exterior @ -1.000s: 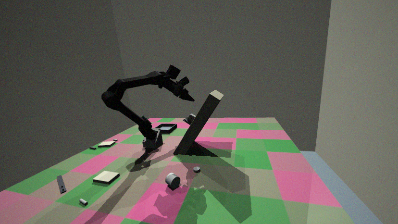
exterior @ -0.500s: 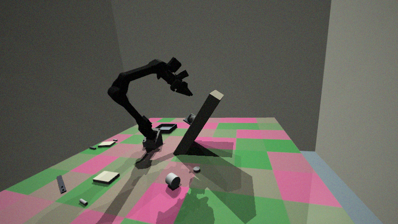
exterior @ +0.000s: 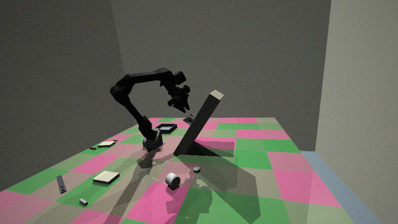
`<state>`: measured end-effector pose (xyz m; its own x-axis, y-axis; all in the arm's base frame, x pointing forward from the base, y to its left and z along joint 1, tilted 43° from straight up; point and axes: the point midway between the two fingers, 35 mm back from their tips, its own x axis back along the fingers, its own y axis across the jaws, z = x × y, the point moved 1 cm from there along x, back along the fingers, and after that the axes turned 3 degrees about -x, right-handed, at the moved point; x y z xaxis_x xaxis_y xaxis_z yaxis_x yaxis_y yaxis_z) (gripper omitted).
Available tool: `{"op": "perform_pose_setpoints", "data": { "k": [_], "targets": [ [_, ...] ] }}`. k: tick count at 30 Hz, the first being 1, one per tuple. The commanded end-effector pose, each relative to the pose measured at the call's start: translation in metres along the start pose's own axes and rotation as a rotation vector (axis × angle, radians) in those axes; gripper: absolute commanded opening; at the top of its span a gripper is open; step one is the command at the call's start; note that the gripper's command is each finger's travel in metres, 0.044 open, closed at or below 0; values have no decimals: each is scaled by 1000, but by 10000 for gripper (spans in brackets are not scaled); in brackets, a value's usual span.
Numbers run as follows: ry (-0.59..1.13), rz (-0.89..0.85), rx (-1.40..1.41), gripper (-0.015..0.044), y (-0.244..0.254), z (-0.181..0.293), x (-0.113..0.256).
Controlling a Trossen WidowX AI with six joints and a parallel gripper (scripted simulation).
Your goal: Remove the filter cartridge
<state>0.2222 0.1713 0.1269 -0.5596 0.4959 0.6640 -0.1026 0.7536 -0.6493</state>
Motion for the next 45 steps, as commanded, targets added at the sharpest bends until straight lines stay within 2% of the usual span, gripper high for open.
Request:
{"op": "perform_pose_setpoints", "data": {
  "k": [1,28,45],
  "targets": [
    [13,1,1,305,0,3,-8],
    [11,4,0,305,-1,4,-47],
    [12,-3,-7,191,0,2,-44]
  ]
}}
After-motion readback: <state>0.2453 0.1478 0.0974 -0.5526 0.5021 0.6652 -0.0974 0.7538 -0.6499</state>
